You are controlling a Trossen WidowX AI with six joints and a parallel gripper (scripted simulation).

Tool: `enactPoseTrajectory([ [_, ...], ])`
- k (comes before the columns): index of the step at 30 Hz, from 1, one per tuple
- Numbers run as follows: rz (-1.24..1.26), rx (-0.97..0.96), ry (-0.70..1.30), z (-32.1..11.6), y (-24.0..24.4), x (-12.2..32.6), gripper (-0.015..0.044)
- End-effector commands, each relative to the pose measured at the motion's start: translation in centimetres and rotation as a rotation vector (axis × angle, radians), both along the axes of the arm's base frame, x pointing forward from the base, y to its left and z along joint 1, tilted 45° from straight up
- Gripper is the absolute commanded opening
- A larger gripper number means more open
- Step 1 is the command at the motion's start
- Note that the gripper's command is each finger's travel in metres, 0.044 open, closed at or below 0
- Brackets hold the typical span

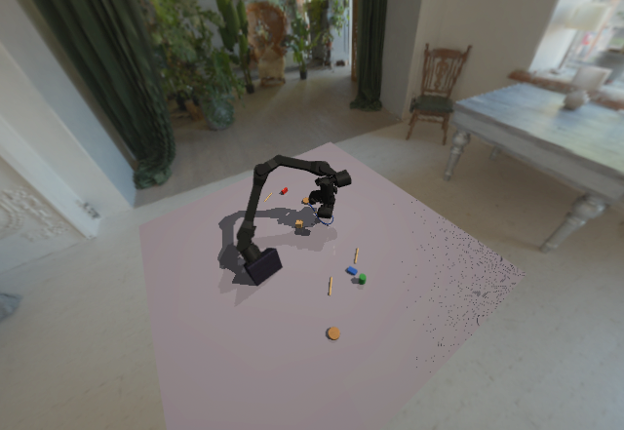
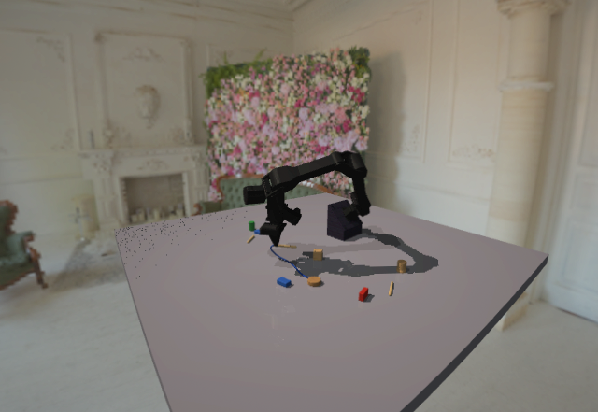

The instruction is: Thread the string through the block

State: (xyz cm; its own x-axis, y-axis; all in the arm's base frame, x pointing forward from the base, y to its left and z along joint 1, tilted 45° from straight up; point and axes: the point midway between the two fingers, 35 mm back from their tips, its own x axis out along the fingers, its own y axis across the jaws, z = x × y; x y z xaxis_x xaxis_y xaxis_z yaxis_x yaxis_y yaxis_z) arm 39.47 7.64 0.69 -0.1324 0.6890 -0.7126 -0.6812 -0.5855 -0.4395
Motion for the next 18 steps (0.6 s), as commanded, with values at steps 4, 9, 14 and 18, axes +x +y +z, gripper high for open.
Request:
enactPoseTrajectory([
  [4,0.003,0.005,-0.005,-0.3,-0.3,0.8,0.0000],
  [9,0.004,0.005,-0.006,-0.7,-0.5,1.3,0.0000],
  [14,0.005,0.004,-0.006,-1.0,-0.8,1.8,0.0000],
  [18,0.005,0.004,-0.006,-1.2,-1.0,2.2,0.0000],
])
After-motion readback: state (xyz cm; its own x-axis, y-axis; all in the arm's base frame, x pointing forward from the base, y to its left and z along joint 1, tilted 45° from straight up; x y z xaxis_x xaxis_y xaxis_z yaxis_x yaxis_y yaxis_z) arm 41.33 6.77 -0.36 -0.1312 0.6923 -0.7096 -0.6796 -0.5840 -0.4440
